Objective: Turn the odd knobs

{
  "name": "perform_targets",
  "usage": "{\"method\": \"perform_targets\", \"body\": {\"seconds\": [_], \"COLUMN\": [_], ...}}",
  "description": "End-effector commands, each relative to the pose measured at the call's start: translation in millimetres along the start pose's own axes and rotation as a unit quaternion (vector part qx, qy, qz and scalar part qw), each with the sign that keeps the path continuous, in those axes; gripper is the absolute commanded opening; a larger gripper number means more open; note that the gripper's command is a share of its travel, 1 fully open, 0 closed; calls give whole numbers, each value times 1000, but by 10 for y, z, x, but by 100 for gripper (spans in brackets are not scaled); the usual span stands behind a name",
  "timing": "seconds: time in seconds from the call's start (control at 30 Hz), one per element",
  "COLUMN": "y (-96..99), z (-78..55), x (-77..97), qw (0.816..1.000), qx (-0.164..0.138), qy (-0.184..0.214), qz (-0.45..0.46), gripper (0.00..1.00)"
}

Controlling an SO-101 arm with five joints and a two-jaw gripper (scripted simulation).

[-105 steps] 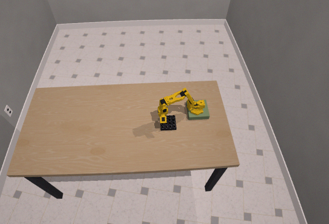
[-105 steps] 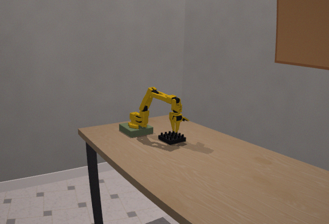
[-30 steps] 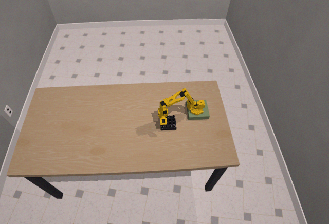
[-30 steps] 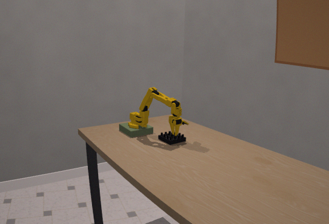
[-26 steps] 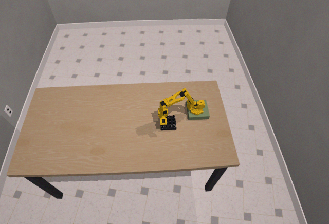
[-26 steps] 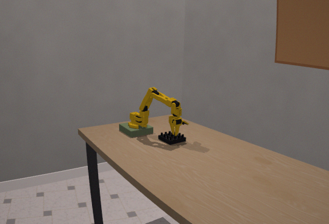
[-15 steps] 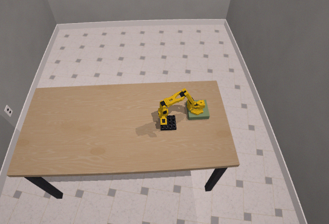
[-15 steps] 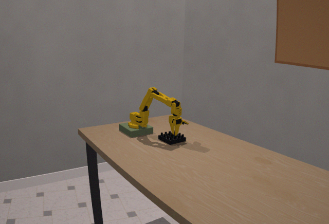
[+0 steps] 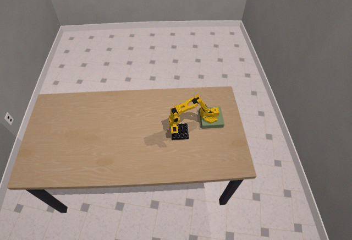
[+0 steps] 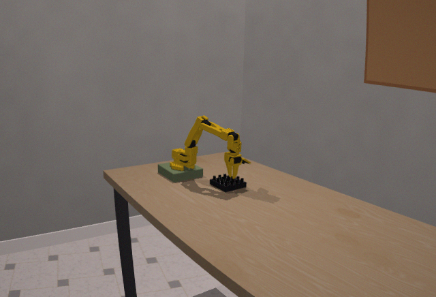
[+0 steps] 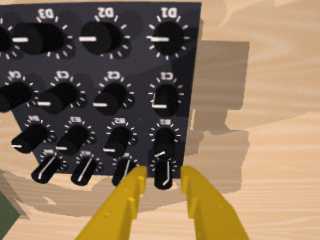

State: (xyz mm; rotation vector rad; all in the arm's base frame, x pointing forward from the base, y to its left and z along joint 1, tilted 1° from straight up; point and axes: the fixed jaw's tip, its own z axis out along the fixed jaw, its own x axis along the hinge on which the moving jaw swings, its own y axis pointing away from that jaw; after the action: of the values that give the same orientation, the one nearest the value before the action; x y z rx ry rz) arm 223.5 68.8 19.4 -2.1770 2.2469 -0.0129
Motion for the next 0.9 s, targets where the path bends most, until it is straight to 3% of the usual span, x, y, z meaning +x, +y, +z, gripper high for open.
{"method": "perform_targets", "body": {"seconds": [0.0, 0.37, 0.87], "y": [-8, -10, -12], "z": [-6, 6, 163], "x": [-22, -23, -22], "qw": [1000, 1000, 1000], "qx": [-2, -2, -2], "qy": [0, 0, 0], "qz": [0, 0, 0], "gripper": [10, 10, 10]}}
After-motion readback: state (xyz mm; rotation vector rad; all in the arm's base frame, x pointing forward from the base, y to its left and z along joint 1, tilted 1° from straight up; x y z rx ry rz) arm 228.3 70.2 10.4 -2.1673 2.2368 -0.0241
